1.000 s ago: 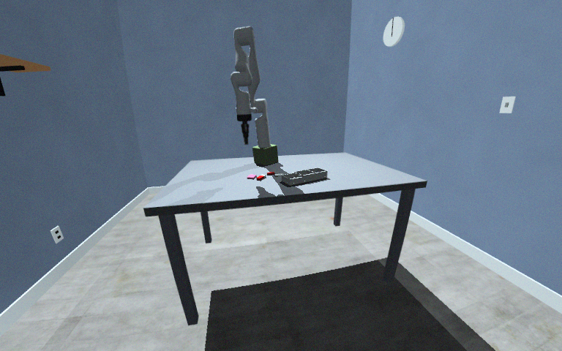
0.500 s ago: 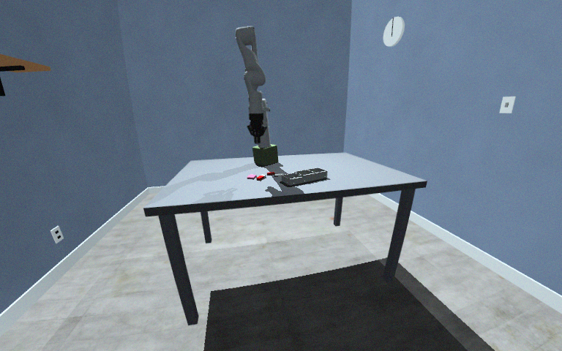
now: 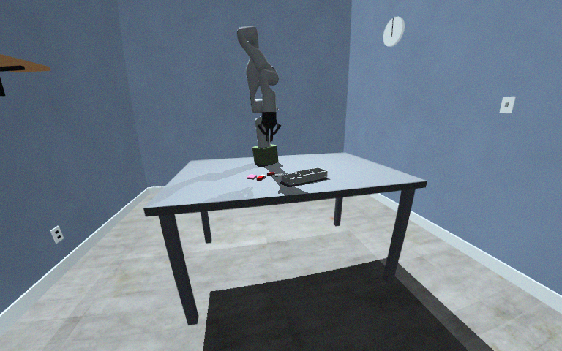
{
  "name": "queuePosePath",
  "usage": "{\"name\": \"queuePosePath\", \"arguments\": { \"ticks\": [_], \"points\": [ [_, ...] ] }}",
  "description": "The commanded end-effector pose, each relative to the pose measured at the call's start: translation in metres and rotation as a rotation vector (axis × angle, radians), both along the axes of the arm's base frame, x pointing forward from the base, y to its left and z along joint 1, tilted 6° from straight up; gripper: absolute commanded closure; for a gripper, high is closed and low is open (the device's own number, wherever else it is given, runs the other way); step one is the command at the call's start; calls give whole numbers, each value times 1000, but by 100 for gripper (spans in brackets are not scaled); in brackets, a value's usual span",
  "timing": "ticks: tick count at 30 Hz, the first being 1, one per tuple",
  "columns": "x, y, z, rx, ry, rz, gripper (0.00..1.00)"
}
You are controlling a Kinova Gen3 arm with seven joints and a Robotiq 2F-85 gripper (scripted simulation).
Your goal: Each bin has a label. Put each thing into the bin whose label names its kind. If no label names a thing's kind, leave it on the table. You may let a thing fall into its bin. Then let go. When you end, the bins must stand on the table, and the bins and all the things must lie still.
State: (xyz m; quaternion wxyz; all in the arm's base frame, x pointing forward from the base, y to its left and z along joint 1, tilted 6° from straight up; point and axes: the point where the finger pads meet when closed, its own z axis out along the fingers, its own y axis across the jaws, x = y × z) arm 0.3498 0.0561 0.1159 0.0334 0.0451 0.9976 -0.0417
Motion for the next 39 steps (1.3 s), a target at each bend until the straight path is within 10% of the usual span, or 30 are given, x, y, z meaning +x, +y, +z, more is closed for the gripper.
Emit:
{"name": "queuePosePath", "arguments": {
  "ticks": [1, 16, 39],
  "points": [
    [-7, 19, -1, -12, 12, 156, 91],
    [9, 27, -11, -5, -9, 175, 91],
    [104, 98, -130, 76, -88, -854, 91]
  ]
}}
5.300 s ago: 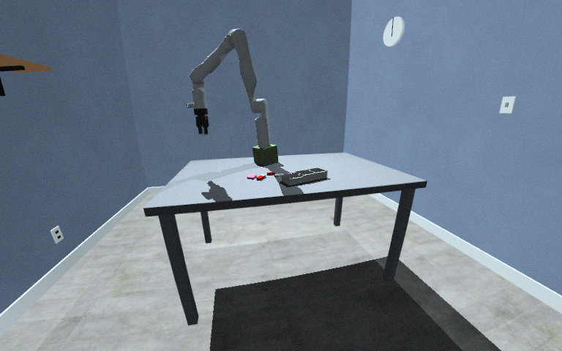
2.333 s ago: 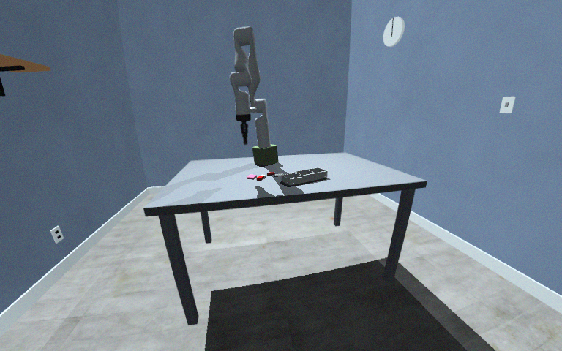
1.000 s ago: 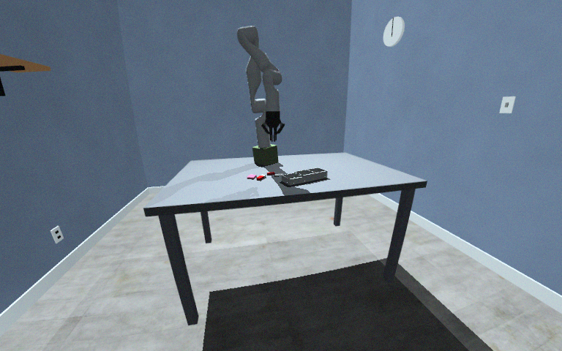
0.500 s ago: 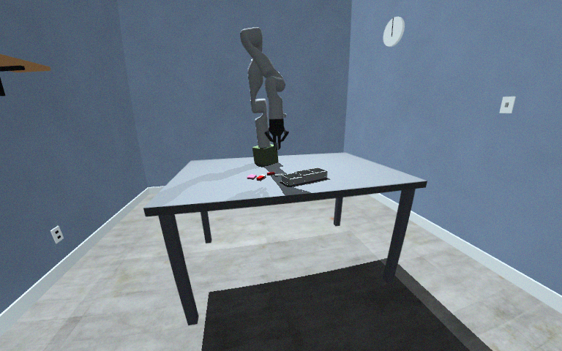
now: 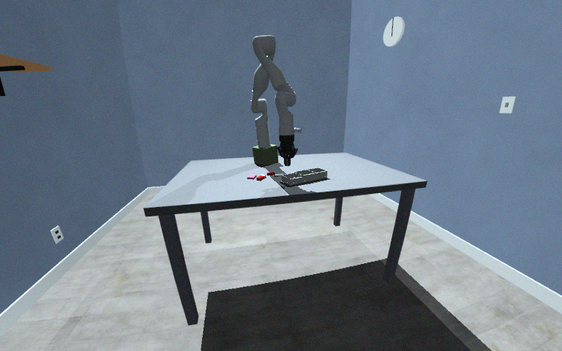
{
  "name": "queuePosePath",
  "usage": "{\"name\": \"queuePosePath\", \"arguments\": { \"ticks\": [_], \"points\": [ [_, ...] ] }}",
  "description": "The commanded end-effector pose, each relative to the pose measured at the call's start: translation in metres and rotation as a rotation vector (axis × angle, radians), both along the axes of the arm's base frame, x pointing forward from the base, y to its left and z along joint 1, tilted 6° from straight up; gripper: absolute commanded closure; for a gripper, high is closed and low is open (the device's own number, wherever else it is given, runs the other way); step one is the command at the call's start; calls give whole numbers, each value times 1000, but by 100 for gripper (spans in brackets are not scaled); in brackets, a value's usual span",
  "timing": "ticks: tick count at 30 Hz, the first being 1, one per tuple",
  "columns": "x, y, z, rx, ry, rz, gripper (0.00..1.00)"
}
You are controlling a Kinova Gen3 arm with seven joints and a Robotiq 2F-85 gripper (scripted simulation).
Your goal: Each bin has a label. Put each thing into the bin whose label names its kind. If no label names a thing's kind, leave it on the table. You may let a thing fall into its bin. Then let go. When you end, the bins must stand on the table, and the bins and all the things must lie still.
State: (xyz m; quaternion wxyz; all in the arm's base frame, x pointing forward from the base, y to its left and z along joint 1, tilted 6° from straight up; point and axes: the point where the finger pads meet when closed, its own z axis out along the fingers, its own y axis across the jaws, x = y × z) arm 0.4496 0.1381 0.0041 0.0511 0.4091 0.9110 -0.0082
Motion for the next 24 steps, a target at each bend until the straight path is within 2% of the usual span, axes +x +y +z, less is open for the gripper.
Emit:
{"name": "queuePosePath", "arguments": {
  "ticks": [1, 9, 11, 24],
  "points": [
    [4, 16, -18, -2, -8, -157, 91],
    [2, 14, -19, 29, -33, -579, 91],
    [2, 14, -19, 29, -33, -579, 91],
    [1, 13, -19, 80, -76, -1225, 91]
  ]
}}
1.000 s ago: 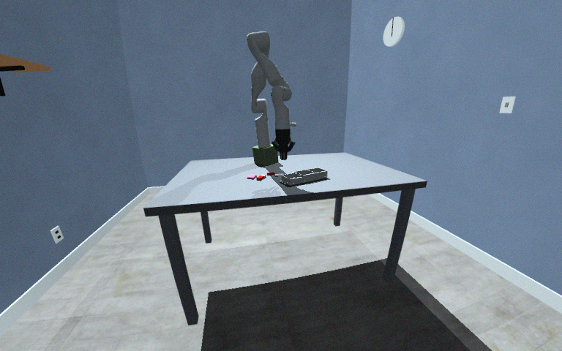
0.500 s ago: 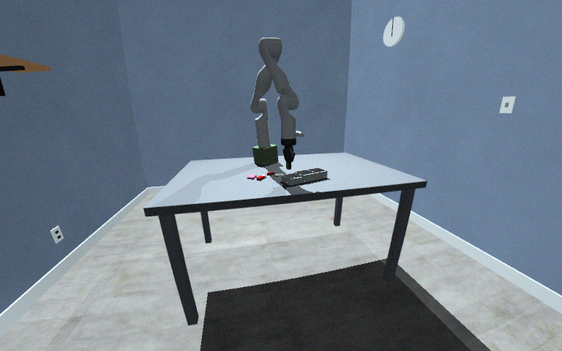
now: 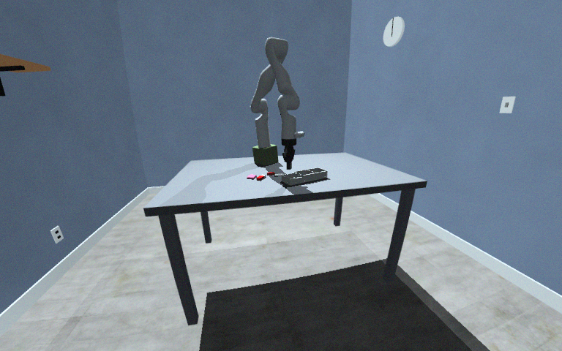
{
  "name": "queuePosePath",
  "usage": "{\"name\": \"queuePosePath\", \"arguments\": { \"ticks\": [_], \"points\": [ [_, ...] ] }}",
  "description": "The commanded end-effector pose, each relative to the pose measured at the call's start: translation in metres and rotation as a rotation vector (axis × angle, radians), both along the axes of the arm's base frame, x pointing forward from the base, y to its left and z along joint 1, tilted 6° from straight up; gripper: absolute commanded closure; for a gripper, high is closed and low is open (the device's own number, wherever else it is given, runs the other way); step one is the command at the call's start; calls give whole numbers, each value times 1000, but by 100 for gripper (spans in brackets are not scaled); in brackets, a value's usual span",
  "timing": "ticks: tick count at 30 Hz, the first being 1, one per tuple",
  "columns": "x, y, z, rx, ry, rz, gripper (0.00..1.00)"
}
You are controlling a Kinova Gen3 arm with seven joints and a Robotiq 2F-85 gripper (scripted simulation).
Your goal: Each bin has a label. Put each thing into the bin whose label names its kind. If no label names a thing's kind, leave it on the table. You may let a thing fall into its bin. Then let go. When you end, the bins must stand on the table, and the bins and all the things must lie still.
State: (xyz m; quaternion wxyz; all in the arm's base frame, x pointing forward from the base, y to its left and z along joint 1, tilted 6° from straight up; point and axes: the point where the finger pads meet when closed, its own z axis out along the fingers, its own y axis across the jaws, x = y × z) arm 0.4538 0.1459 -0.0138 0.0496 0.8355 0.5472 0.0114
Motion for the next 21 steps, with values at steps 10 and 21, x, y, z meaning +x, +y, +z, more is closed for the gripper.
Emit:
{"name": "queuePosePath", "arguments": {
  "ticks": [10, 21],
  "points": [
    [-5, 5, -1, 24, -35, -492, 91],
    [-4, 5, -1, 35, -51, -637, 91]
  ]
}}
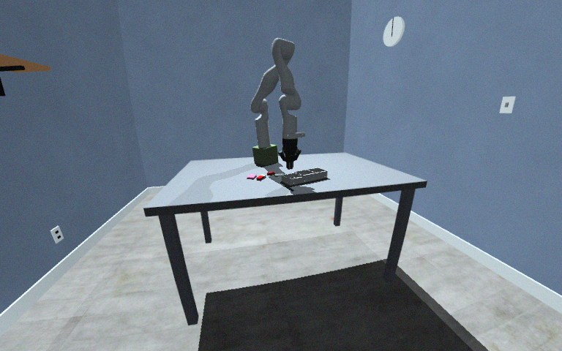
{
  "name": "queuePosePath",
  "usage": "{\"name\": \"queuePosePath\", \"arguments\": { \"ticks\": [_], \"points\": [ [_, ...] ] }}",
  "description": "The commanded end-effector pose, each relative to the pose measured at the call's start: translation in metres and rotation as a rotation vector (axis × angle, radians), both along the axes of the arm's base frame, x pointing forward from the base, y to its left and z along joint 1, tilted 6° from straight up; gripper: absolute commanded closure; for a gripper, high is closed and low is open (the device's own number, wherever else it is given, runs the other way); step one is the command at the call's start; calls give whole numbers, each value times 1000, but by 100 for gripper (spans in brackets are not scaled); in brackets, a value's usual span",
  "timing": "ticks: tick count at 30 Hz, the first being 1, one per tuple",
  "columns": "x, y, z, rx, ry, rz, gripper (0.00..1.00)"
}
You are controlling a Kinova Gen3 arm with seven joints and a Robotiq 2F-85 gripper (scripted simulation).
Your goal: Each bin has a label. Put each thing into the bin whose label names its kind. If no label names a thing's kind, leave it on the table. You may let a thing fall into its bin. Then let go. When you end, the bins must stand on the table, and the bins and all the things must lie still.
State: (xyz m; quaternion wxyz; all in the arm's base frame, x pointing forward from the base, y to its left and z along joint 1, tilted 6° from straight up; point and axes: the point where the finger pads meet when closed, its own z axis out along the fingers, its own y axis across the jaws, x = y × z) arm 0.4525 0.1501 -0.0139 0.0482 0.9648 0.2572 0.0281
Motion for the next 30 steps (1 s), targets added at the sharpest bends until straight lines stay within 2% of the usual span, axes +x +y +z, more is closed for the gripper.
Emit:
{"name": "queuePosePath", "arguments": {
  "ticks": [1, 22, 30],
  "points": [
    [-2, 2, 0, -4, 3, 4, 91],
    [5, 0, -51, 5, -5, 5, 91],
    [3, -3, -52, -1, 0, 4, 91]
  ]
}}
